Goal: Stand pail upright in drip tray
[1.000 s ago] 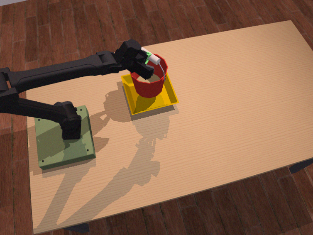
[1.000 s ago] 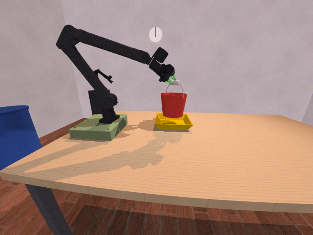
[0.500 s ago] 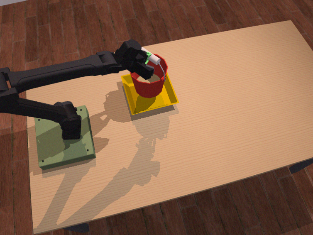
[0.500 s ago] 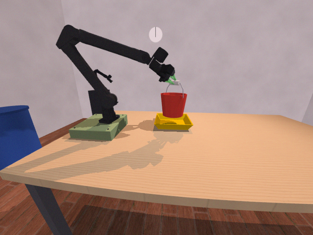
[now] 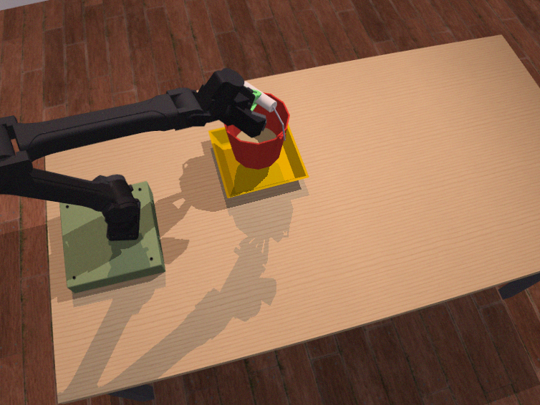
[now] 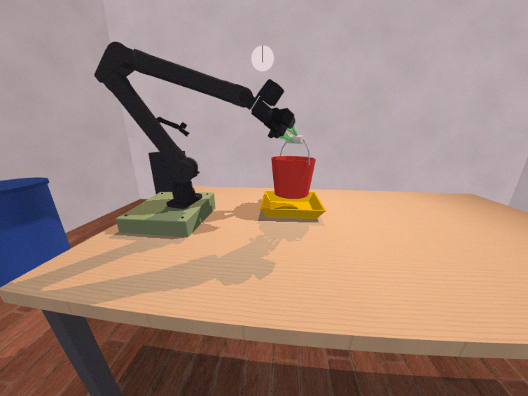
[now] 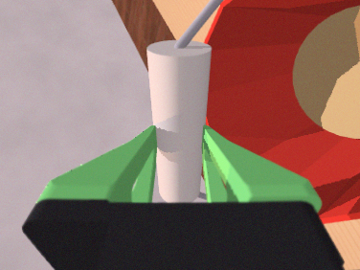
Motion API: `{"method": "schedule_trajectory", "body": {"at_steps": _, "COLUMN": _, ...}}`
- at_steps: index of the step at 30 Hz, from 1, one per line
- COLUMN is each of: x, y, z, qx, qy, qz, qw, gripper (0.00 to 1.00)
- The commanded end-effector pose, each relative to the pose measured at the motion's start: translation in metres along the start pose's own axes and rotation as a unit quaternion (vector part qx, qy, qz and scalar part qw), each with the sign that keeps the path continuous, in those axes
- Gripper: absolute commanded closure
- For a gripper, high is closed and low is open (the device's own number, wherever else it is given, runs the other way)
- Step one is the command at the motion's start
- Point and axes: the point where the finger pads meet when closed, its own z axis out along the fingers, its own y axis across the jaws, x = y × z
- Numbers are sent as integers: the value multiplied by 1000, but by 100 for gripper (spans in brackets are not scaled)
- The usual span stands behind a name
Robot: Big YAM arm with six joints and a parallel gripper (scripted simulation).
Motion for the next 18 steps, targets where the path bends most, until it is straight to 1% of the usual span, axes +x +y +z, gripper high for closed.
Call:
{"method": "schedule_trajectory", "body": {"at_steps": 1, "x": -9, "y": 48, "z": -15, "qx": -63, "qy": -13, "qz": -22, "qw": 998, "gripper": 79}}
{"method": "schedule_trajectory", "body": {"at_steps": 12, "x": -9, "y": 48, "z": -15, "qx": -62, "qy": -13, "qz": -22, "qw": 998, "gripper": 79}}
{"method": "schedule_trajectory", "body": {"at_steps": 18, "x": -9, "y": 45, "z": -13, "qx": -57, "qy": -12, "qz": -21, "qw": 998, "gripper": 79}}
